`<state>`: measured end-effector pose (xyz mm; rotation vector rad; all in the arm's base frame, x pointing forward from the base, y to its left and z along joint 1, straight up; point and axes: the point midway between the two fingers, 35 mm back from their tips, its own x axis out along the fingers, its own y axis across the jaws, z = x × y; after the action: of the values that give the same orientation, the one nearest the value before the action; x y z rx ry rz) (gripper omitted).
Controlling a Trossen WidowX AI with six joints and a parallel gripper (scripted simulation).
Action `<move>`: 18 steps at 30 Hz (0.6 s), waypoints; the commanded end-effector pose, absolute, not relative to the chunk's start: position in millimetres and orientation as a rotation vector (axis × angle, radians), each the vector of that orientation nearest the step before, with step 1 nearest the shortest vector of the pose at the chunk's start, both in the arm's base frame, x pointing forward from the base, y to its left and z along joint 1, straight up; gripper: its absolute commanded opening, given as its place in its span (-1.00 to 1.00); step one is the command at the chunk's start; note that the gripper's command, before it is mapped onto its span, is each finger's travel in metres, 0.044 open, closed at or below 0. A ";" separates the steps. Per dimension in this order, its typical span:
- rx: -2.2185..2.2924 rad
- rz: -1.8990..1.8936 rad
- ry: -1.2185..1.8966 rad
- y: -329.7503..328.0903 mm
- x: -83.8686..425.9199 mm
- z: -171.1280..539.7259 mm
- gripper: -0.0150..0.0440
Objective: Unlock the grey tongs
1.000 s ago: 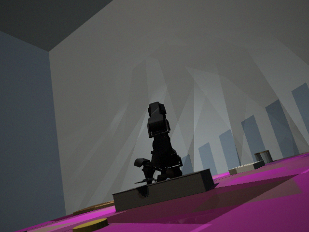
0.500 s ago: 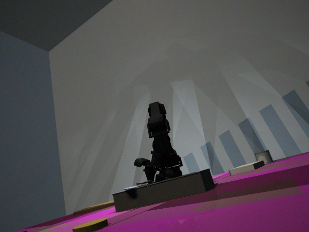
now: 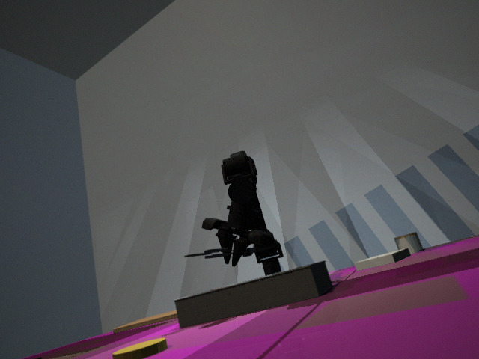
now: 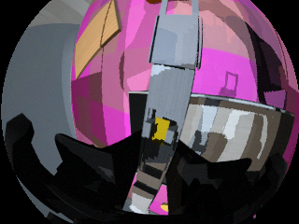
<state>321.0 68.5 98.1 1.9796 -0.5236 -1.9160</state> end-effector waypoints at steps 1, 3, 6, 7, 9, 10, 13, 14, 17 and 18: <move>1.958 -1.921 -0.525 67.0 318.6 103.6 -1.00; 1.958 -1.921 -0.525 67.0 318.6 103.6 -1.00; 1.959 -1.926 -0.520 66.8 318.5 103.4 -1.00; 1.961 -1.934 -0.508 66.4 318.3 103.0 -1.00; 1.969 -1.962 -0.468 65.2 317.7 101.7 -1.00; 1.975 -1.980 -0.439 64.4 317.4 100.9 -1.00; 2.002 -2.038 -0.326 62.0 316.5 98.5 -1.00; 2.013 -2.054 -0.284 61.3 316.3 97.9 -1.00; 2.052 -2.090 -0.154 59.6 316.4 97.0 -1.00; 2.066 -2.098 -0.109 59.1 316.6 96.9 -1.00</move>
<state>316.1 60.6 96.4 2.0176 -0.2511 -2.0689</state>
